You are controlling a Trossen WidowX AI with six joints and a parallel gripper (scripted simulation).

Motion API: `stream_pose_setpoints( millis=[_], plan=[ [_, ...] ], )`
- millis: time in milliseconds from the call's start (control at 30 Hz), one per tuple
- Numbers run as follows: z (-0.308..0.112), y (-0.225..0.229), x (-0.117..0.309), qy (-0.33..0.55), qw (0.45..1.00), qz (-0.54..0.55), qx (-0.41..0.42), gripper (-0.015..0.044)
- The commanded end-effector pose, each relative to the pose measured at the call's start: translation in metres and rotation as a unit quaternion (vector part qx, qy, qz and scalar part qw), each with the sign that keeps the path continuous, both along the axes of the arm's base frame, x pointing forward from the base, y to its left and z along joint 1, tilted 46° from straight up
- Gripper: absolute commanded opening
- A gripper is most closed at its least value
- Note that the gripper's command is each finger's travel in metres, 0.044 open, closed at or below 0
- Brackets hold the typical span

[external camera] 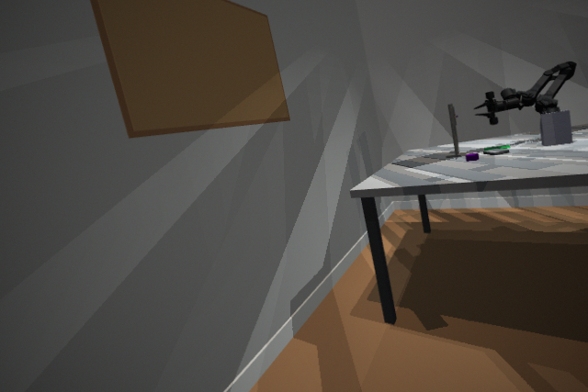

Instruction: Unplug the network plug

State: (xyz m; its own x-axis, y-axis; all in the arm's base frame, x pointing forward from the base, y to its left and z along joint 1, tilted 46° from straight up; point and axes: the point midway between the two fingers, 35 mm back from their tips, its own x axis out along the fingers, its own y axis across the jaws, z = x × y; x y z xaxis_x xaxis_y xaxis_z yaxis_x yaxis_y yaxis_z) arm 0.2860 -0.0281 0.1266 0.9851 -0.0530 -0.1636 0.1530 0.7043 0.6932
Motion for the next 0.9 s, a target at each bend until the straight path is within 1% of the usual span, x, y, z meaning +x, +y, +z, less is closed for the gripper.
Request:
stream_pose_setpoints(
  millis=[0,467,867],
  plan=[
    [0.0,-0.002,0.009,-0.001,1.0,0.001,0.003,0.0156],
    [-0.005,-0.008,0.033,-0.009,1.0,-0.001,0.003,0.0156],
    [-0.004,-0.011,0.046,-0.01,1.0,-0.001,0.003,0.0156]
  ],
)
